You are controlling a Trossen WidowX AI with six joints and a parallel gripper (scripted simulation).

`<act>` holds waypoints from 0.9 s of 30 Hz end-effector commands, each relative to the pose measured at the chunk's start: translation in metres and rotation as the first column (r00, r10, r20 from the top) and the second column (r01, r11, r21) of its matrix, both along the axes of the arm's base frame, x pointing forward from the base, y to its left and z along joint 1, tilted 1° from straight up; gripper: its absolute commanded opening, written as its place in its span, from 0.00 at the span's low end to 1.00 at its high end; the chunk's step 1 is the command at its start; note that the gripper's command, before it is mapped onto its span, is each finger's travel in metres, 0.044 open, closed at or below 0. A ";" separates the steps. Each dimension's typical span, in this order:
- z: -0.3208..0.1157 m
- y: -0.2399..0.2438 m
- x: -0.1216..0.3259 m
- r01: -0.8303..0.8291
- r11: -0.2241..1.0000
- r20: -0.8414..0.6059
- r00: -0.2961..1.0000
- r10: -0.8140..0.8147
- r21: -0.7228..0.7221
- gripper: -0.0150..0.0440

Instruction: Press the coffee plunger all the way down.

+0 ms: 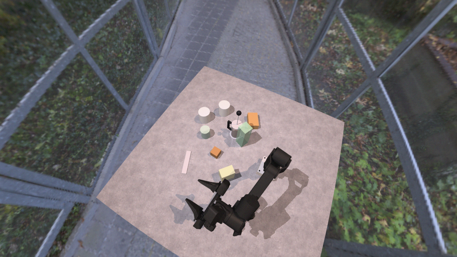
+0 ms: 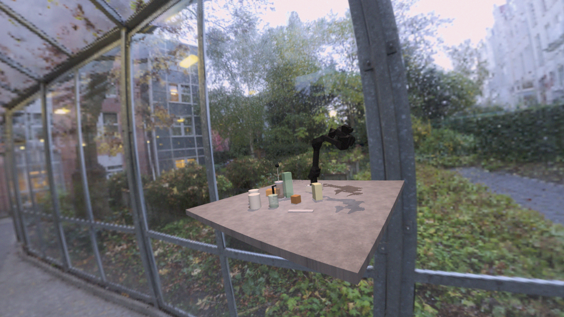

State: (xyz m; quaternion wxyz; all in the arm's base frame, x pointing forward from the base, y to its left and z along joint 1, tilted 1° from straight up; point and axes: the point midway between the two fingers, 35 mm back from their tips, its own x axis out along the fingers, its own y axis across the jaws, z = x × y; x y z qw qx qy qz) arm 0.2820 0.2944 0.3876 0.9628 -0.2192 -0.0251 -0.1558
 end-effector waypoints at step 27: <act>0.044 -0.331 0.093 0.185 0.982 -0.008 0.983 -0.185 -0.045 1.00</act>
